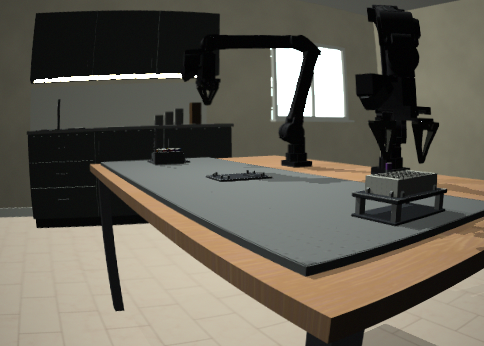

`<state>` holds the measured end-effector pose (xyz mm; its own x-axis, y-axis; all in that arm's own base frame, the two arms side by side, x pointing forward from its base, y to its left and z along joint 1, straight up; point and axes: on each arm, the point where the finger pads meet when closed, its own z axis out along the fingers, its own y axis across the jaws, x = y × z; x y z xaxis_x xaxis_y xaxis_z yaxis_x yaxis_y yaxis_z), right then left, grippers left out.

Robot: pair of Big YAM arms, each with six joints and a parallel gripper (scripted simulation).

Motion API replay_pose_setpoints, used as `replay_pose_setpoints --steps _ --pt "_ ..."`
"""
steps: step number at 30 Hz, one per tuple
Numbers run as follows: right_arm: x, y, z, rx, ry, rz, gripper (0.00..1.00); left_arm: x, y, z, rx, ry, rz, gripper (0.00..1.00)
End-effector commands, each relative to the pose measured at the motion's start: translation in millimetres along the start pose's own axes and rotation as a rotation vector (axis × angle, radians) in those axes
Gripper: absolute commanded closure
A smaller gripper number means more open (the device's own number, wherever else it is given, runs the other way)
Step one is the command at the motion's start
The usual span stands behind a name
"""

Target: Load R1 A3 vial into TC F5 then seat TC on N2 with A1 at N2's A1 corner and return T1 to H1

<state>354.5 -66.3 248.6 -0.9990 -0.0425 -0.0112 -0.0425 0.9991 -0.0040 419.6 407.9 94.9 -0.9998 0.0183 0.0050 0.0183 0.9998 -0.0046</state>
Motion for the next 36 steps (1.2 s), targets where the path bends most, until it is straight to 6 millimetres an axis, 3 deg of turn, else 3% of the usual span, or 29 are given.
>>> replay_pose_setpoints --steps 1,6,7,8,21,24,36 --pt "1 0 8 -0.009 0.027 0.013 0.76 -3 -15 -26 -0.021 -0.022 0.013 0.00" --pt "1 0 8 -0.009 0.027 0.013 0.76 -2 -25 -30 -0.027 -0.029 0.009 0.00" --pt "1 0 8 -0.009 0.027 0.013 0.76 -11 -20 -45 -0.053 -0.056 0.009 0.00" --pt "1 0 8 -0.009 0.027 0.013 0.76 -1 -31 -32 -0.029 -0.032 0.009 0.00" --pt "1 0 8 -0.009 0.027 0.013 0.76 10 -81 -48 -0.021 -0.026 0.009 0.00" --pt "1 0 8 -0.009 0.027 0.013 0.76 7 -81 -55 -0.030 -0.037 0.009 0.00" --pt "1 0 8 -0.009 0.027 0.013 0.76 22 -131 -63 -0.013 -0.017 0.009 0.00"
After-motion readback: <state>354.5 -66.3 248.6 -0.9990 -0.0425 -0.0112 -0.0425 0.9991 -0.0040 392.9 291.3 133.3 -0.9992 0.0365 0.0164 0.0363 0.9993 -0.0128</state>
